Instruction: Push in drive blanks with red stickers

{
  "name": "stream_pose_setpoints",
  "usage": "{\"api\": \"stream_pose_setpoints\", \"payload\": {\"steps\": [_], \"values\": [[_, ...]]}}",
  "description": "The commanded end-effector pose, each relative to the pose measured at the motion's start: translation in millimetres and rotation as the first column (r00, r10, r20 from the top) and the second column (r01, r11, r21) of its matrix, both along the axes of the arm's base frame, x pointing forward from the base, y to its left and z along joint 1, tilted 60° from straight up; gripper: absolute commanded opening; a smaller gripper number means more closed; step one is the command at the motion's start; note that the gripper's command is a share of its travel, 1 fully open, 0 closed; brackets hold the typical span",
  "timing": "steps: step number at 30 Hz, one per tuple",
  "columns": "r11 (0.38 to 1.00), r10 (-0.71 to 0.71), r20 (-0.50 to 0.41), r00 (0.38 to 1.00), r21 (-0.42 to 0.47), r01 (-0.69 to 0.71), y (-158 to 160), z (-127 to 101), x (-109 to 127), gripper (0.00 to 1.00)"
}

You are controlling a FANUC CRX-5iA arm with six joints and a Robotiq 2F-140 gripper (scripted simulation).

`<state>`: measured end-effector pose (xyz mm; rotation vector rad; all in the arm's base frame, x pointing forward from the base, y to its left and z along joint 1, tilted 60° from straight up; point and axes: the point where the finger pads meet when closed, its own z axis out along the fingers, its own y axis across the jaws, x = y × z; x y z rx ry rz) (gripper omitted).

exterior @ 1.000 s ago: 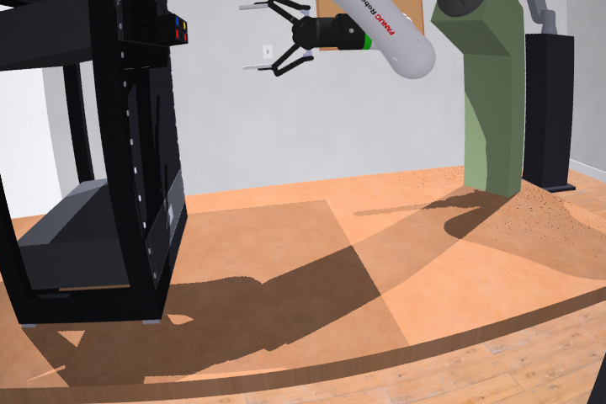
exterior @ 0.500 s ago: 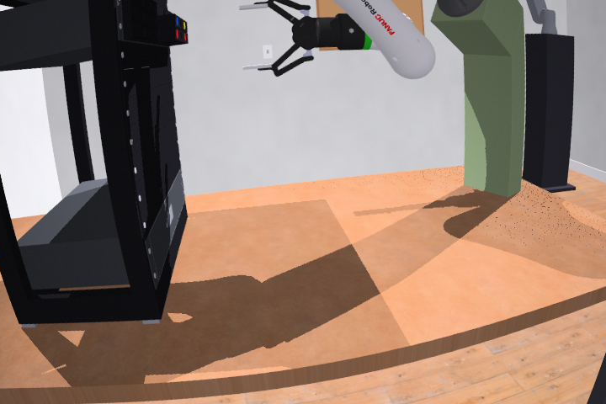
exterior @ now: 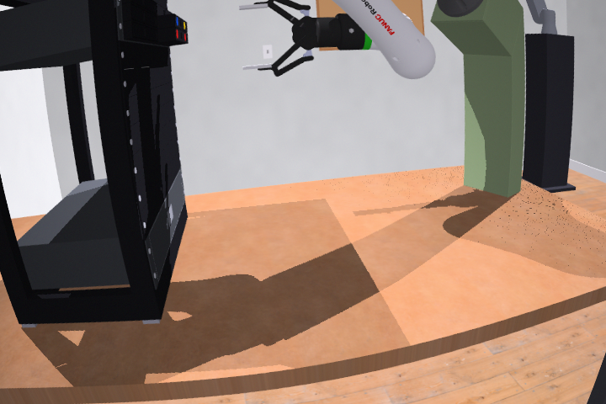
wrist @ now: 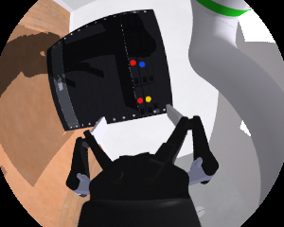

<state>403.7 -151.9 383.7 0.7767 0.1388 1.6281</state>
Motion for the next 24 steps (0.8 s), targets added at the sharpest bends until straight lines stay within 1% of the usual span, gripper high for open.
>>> {"api": "stream_pose_setpoints", "payload": {"steps": [1,5,6,24], "values": [[1.0,0.0,0.0,1.0,0.0,0.0,0.0,0.0,-0.1,1.0],[1.0,0.0,0.0,1.0,0.0,0.0,0.0,0.0,-0.1,1.0],[1.0,0.0,0.0,1.0,0.0,0.0,0.0,0.0,-0.1,0.0],[1.0,0.0,0.0,1.0,0.0,0.0,0.0,0.0,-0.1,0.0]]}}
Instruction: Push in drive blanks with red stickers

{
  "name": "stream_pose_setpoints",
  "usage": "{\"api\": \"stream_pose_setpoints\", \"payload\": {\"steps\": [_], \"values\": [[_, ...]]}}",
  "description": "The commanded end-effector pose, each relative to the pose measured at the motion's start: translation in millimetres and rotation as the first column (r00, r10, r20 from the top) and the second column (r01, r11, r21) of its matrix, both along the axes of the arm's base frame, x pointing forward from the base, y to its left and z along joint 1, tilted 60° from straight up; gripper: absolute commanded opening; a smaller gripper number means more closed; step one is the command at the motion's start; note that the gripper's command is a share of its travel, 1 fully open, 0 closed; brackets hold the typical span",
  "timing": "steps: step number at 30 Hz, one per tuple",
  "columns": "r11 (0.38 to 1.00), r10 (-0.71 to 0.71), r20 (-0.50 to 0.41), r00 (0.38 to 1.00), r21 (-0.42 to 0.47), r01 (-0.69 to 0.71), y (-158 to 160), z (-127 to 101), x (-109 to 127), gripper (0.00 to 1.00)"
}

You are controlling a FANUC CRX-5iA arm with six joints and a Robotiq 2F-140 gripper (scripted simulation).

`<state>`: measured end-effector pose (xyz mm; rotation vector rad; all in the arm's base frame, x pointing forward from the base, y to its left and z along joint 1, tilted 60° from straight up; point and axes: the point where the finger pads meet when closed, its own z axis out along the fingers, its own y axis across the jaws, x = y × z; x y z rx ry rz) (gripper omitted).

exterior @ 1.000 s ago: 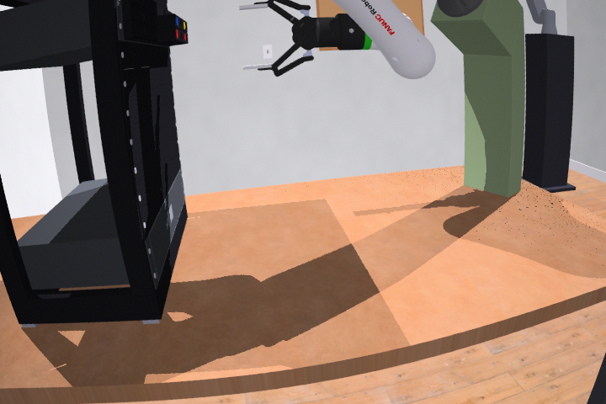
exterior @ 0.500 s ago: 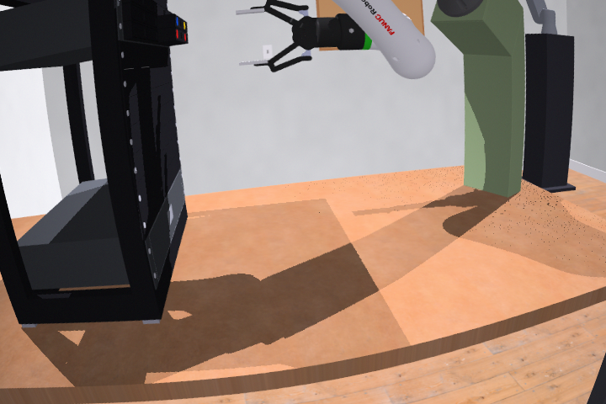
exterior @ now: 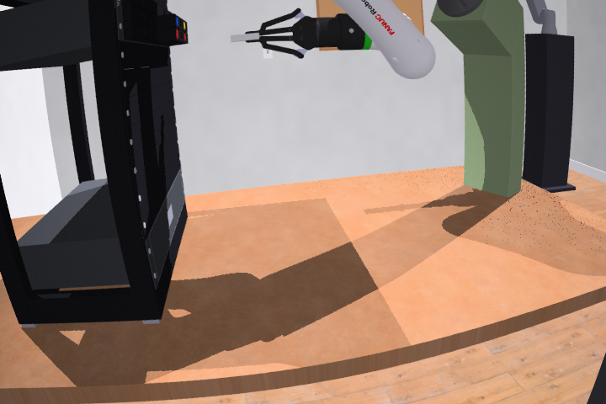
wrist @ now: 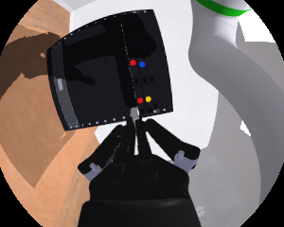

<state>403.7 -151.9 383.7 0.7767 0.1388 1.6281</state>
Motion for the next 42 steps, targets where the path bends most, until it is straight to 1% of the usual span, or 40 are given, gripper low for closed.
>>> {"api": "stream_pose_setpoints", "payload": {"steps": [1,17,24,29,37,39,42], "values": [[1.0,0.0,0.0,1.0,0.0,0.0,0.0,0.0,-0.1,0.0],[1.0,0.0,0.0,1.0,0.0,0.0,0.1,0.1,-0.1,0.0],[1.0,0.0,0.0,1.0,0.0,0.0,3.2,4.1,0.6,0.0],[1.0,0.0,0.0,1.0,0.0,0.0,12.6,16.3,2.8,0.0],[1.0,0.0,0.0,1.0,0.0,0.0,38.3,49.2,8.6,0.0],[1.0,0.0,0.0,1.0,0.0,0.0,38.3,49.2,8.6,0.0],[1.0,0.0,0.0,1.0,0.0,0.0,49.1,63.0,11.0,0.0]]}}
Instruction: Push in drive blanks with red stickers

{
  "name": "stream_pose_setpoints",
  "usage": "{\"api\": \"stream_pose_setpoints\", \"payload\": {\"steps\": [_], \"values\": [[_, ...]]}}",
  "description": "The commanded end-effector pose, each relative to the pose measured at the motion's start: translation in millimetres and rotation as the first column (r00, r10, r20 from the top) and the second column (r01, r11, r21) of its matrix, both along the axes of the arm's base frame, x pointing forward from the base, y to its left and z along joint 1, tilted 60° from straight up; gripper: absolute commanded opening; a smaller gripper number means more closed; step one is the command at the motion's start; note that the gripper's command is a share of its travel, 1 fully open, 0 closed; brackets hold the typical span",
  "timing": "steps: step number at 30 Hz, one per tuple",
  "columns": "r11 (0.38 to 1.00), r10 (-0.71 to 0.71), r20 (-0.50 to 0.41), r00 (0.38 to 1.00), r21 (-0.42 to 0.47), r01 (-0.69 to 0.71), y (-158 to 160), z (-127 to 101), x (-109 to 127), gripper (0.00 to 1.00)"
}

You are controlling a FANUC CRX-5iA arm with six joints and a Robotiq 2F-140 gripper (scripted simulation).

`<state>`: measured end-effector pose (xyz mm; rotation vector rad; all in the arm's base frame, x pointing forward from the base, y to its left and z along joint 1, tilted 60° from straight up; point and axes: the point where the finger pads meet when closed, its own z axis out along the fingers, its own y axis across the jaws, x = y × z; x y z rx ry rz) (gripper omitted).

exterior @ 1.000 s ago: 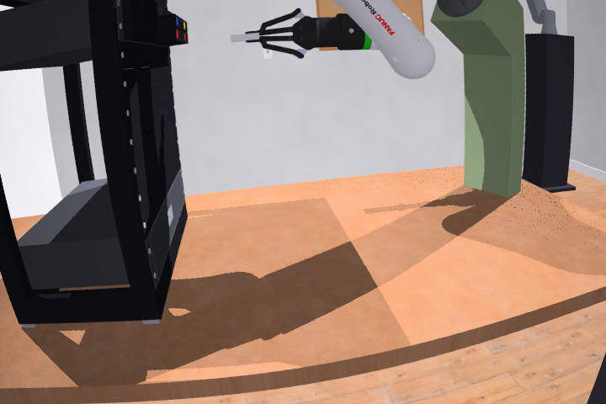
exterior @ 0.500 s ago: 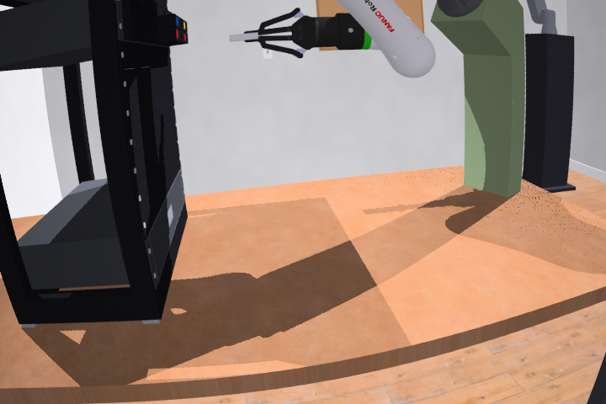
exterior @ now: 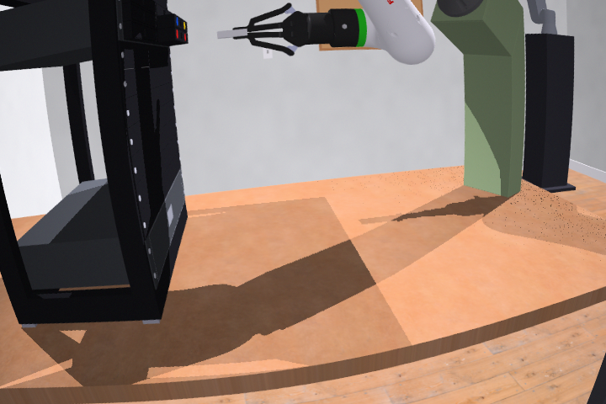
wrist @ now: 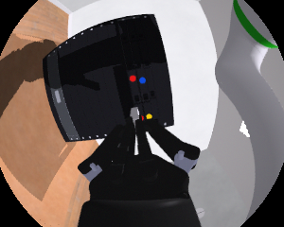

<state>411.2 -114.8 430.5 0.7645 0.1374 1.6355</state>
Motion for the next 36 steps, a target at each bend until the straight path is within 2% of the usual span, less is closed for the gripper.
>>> {"api": "stream_pose_setpoints", "payload": {"steps": [1,7,12,19,27,36], "values": [[1.0,-0.005,-0.01,1.0,0.005,0.005,15.5,20.6,4.4,0.0],[1.0,-0.005,-0.01,1.0,0.005,0.005,32.5,42.6,8.2,0.0],[1.0,-0.005,-0.01,1.0,0.005,0.005,38.5,50.3,9.6,0.0],[1.0,-0.005,-0.01,1.0,0.005,0.005,38.5,51.8,10.4,0.0],[1.0,-0.005,-0.01,1.0,0.005,0.005,26.4,79.7,30.6,0.0],[1.0,-0.005,-0.01,1.0,0.005,0.005,26.0,80.8,31.3,0.0]]}}
